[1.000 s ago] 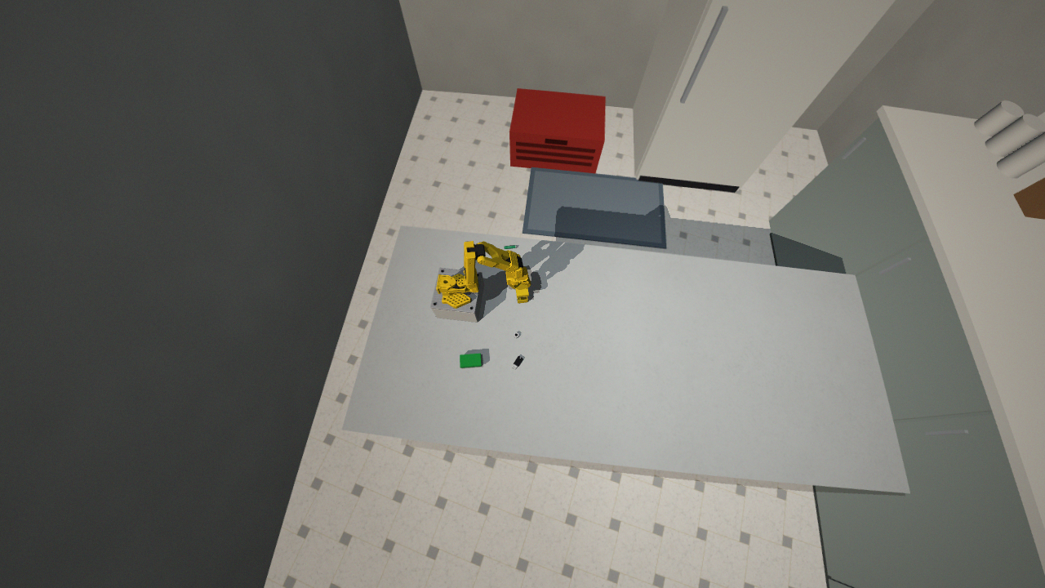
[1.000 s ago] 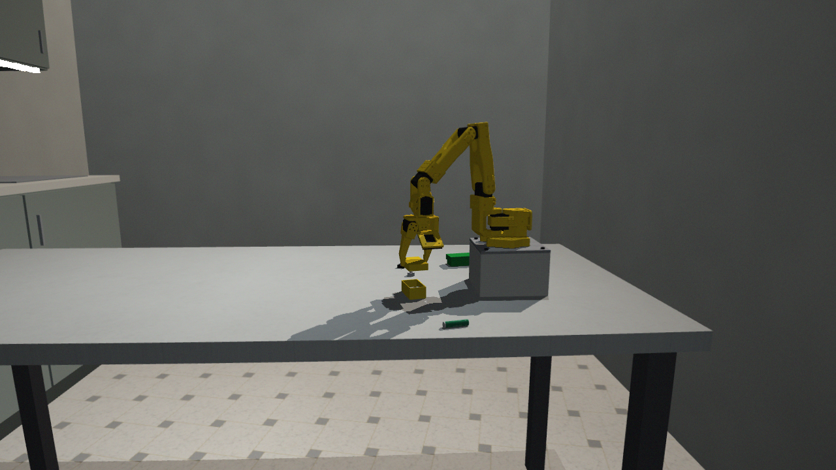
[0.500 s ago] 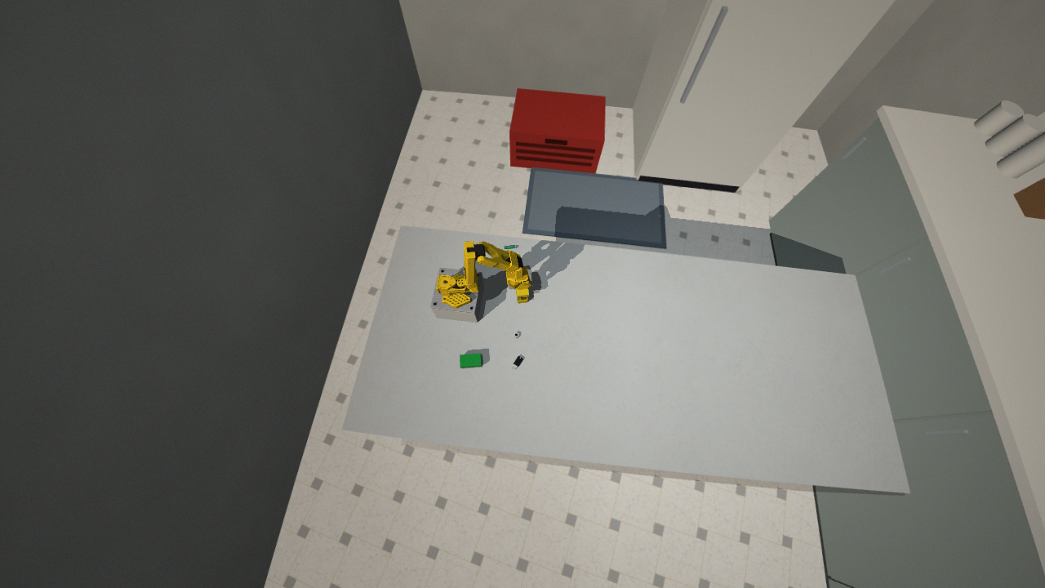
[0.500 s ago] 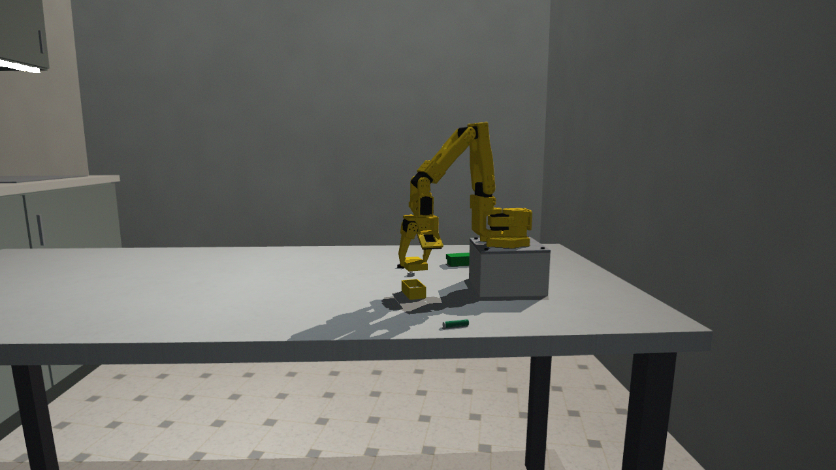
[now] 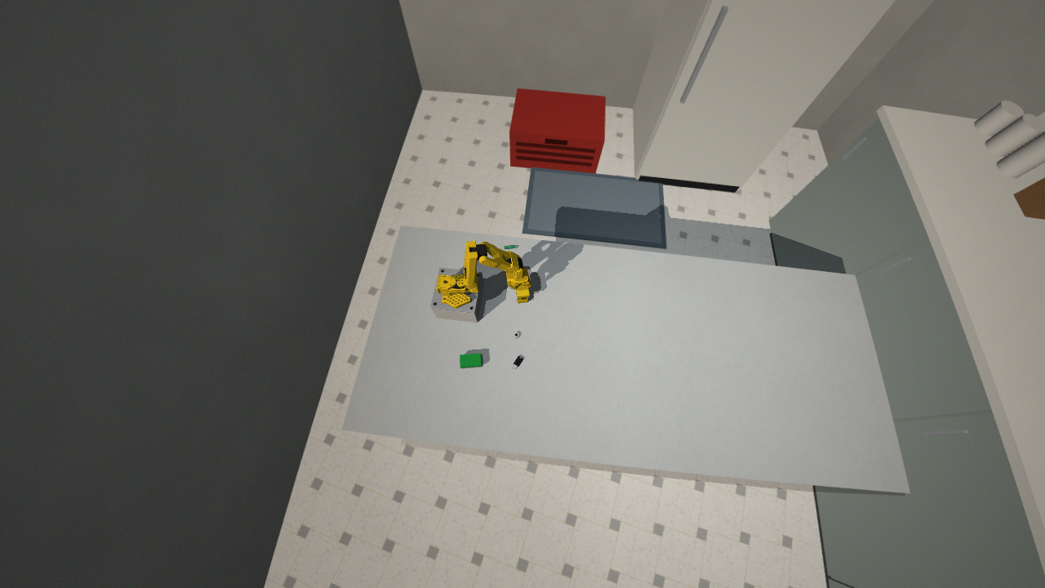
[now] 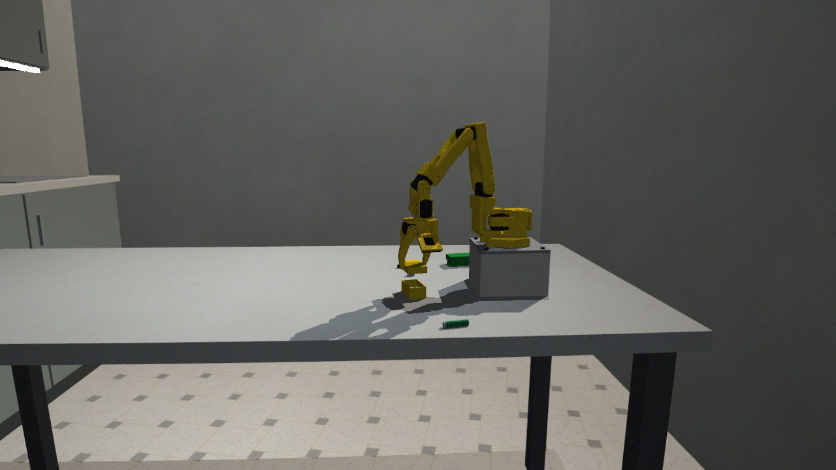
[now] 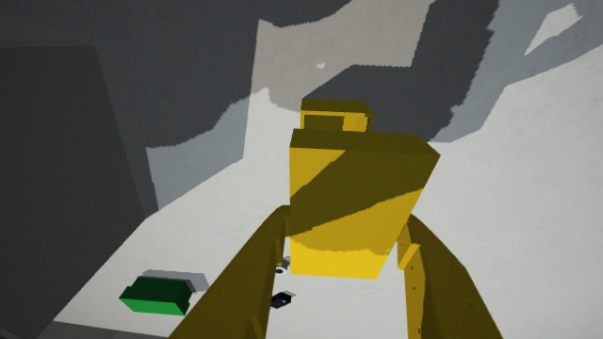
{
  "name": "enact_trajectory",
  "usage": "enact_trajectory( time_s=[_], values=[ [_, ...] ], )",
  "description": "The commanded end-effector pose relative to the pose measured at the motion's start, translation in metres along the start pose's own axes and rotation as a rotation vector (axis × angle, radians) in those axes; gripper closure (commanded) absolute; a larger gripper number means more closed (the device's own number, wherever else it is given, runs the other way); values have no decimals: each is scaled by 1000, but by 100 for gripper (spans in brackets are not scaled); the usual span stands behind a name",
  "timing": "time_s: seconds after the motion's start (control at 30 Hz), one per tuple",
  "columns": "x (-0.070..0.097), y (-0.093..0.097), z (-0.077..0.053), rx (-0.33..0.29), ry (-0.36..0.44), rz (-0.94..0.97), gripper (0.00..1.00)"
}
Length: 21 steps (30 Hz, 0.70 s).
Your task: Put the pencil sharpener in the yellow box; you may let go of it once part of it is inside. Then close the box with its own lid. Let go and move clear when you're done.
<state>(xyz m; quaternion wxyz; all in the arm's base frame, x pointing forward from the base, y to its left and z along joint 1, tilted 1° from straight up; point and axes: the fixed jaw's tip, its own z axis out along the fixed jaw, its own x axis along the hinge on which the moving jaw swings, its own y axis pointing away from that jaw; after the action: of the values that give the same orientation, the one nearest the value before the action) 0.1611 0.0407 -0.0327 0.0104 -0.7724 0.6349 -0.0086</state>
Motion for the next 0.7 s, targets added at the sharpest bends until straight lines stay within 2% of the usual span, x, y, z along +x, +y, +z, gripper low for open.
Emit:
enact_trajectory(
  time_s=[0.0, 0.67],
  values=[
    [-1, 4, 4, -16, -1, 4, 78],
    [-1, 4, 11, -16, -1, 4, 78]
  ],
)
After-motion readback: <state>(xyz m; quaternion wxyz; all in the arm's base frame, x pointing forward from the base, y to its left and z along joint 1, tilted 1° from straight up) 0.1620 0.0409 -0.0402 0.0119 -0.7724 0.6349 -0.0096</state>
